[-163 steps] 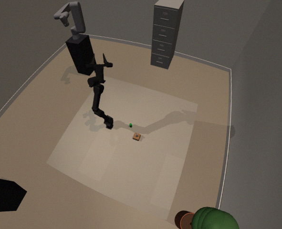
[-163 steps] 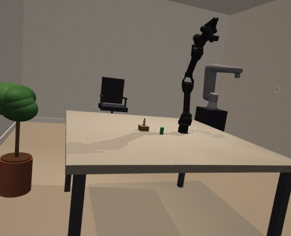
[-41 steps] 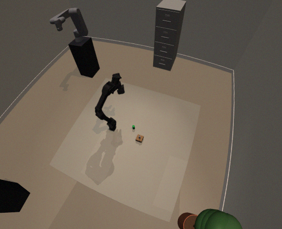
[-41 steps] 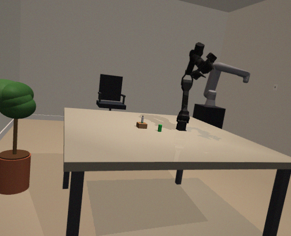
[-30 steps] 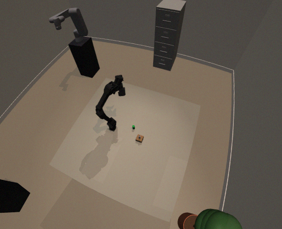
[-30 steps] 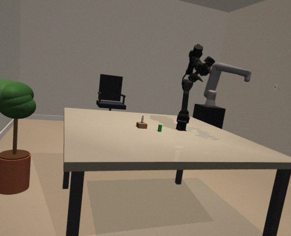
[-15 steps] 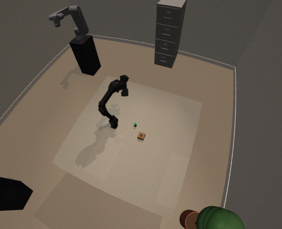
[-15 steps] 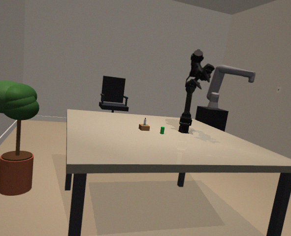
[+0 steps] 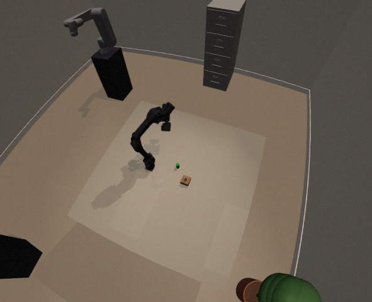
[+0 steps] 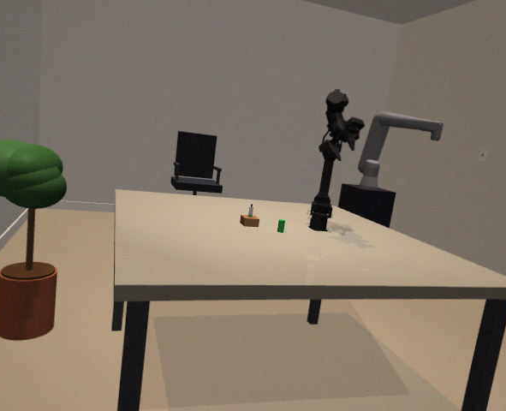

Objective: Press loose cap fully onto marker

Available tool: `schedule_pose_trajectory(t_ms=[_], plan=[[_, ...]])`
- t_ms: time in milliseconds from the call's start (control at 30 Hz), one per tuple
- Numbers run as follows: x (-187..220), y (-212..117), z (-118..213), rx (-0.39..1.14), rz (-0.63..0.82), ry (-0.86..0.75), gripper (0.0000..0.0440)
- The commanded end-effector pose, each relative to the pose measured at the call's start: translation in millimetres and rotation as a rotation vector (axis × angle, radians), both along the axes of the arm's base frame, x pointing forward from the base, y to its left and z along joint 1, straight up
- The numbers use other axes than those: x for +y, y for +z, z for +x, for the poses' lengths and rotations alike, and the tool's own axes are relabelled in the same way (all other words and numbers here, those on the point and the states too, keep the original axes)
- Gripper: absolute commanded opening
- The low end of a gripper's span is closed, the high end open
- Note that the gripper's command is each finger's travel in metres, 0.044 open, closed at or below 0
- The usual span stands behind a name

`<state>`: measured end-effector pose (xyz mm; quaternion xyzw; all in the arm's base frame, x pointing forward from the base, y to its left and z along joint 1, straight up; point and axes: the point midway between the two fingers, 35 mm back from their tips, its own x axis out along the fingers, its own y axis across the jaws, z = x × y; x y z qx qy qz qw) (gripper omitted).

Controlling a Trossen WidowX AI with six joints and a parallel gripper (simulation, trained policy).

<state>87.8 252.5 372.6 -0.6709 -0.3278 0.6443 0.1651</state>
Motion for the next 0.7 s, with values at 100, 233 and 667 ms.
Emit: schedule_pose_trajectory(t_ms=[100,233,667], plan=[[-3,-11,10,0.023,-0.052,-0.022,0.0317],[-6,-17,17,0.034,-0.082,-0.039,0.0317],[-11,-31,46,0.032,-0.130,-0.096,0.0316]])
